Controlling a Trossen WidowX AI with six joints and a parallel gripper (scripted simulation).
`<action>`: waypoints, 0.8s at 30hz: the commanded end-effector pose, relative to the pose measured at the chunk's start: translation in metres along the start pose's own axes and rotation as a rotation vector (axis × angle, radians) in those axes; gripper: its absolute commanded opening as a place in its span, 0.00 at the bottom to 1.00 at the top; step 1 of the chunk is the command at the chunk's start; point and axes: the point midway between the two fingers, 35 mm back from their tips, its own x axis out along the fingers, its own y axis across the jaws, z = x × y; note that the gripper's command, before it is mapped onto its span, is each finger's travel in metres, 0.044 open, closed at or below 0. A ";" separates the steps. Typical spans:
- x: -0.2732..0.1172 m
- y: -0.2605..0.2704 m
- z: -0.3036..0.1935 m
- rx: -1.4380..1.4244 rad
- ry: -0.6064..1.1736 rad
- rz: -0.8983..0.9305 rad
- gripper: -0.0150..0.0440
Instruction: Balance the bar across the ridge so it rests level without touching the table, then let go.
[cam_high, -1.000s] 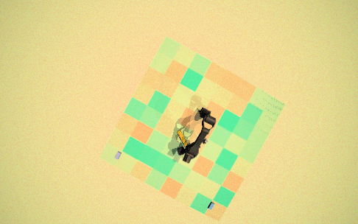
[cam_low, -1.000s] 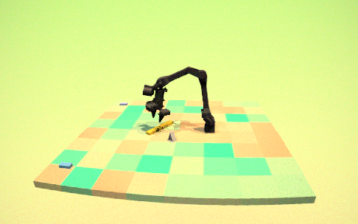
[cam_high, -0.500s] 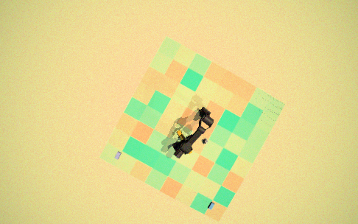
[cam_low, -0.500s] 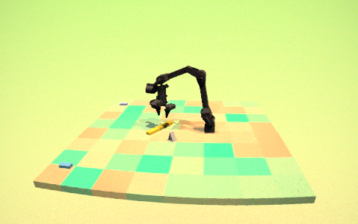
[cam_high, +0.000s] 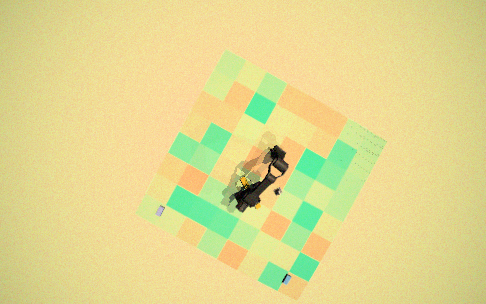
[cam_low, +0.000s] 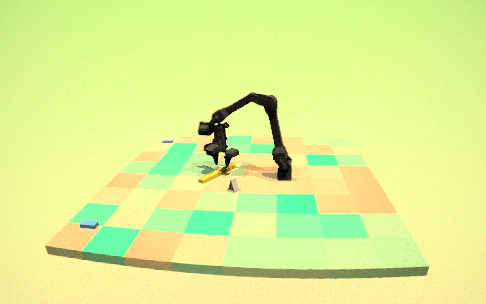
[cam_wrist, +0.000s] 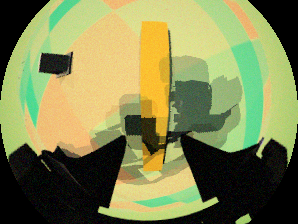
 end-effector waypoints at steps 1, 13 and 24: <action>0.004 -0.001 0.001 -0.004 -0.007 -0.004 0.79; 0.021 -0.001 0.001 -0.004 -0.007 -0.004 0.79; 0.029 -0.001 0.001 -0.004 -0.007 -0.004 0.79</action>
